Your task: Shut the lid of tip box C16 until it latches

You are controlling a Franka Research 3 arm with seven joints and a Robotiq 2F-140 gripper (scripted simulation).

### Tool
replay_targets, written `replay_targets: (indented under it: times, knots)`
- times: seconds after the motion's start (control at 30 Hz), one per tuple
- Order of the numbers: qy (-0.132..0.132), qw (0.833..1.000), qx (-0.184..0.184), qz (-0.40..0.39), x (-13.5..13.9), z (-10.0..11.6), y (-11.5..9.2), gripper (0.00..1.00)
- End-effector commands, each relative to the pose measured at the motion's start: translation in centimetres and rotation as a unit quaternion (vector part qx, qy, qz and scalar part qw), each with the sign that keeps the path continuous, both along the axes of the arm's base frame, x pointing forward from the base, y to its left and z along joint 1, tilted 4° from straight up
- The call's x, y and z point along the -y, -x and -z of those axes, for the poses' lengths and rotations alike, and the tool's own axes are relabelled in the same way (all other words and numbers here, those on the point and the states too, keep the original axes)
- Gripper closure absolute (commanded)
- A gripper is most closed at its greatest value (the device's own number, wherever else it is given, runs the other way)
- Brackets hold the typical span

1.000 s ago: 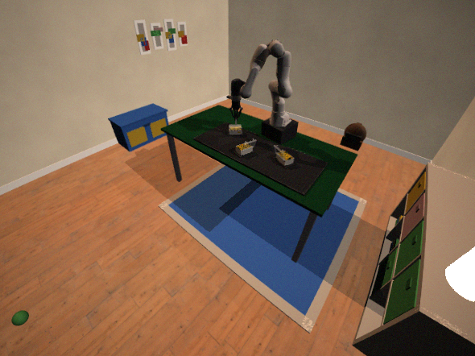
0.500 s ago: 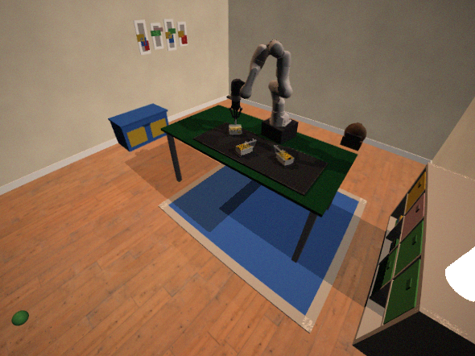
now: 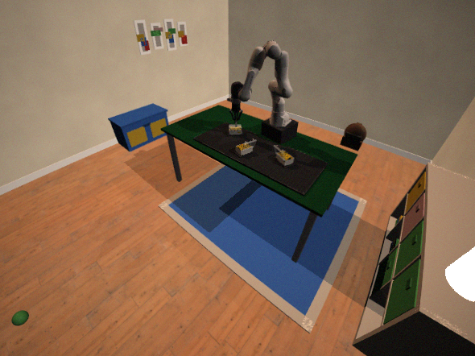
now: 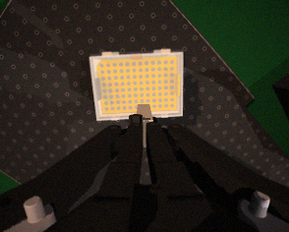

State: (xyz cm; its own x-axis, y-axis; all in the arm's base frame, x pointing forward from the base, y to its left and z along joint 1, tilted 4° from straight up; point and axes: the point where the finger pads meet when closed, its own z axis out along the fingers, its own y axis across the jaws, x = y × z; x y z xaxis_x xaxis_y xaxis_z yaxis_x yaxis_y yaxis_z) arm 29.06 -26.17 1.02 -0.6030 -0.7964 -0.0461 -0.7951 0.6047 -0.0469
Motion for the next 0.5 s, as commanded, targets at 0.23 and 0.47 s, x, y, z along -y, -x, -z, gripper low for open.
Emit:
replay_targets:
  times: [0.23, 0.47]
  knots:
    - [0.006, 1.0, 0.006, -0.02, 0.28, 0.54, -0.46, 1.0]
    - [0.006, 1.0, 0.006, -0.02, 0.28, 0.54, -0.46, 1.0]
